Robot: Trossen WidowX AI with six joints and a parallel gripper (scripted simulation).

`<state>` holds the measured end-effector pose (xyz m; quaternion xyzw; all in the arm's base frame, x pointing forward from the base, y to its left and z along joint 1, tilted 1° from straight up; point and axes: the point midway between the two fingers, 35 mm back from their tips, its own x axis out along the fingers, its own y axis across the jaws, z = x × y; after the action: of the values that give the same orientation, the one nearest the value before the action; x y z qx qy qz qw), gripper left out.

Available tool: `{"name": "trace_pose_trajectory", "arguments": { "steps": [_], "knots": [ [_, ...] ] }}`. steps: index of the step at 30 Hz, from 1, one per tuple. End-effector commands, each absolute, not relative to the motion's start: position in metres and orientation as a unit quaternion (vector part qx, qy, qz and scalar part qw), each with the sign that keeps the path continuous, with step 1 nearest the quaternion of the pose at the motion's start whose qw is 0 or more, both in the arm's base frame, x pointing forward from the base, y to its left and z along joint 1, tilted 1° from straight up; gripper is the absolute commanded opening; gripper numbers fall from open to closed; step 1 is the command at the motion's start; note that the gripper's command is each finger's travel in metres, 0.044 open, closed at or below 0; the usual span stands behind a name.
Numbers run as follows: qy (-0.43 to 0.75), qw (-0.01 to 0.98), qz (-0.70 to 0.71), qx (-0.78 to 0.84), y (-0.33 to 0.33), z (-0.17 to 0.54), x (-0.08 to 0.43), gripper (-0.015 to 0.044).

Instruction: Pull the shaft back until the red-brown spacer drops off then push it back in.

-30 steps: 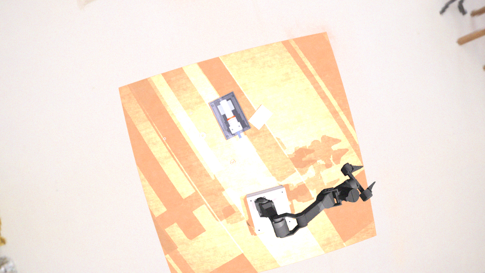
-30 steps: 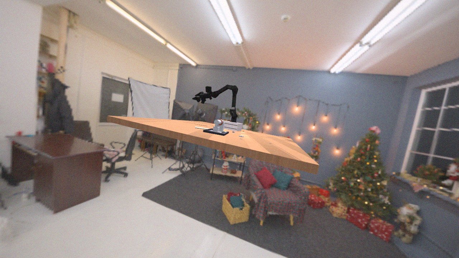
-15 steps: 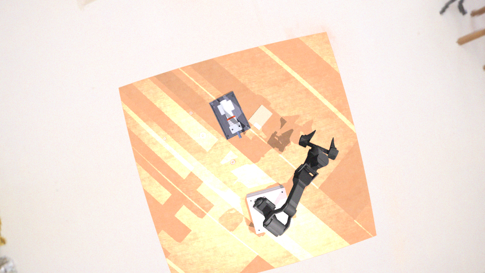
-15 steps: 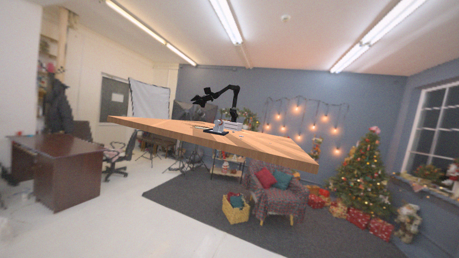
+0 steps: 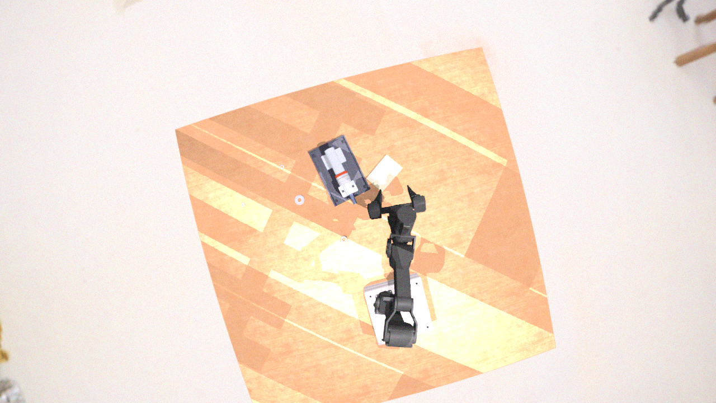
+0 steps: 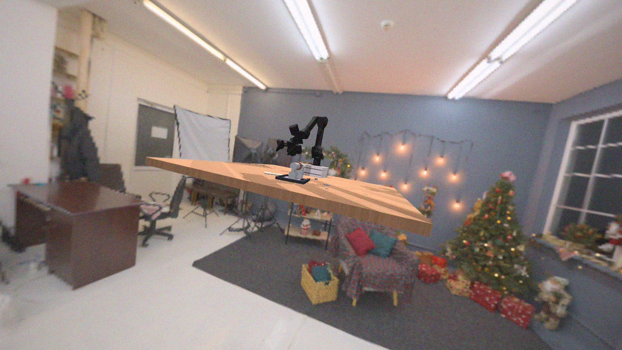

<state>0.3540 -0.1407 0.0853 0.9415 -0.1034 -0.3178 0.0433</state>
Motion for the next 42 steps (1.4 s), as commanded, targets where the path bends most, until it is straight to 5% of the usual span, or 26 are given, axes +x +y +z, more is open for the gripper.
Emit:
{"name": "trace_pose_trajectory", "arguments": {
  "steps": [1,7,42],
  "knots": [
    [-0.024,0.036,-0.344,0.938,-0.074,0.063,0.351,0.0440],
    [0.059,0.036,-0.374,0.925,-0.006,0.042,0.337,0.0440],
    [0.059,0.036,-0.373,0.925,-0.009,0.042,0.342,0.0440]
  ]
}}
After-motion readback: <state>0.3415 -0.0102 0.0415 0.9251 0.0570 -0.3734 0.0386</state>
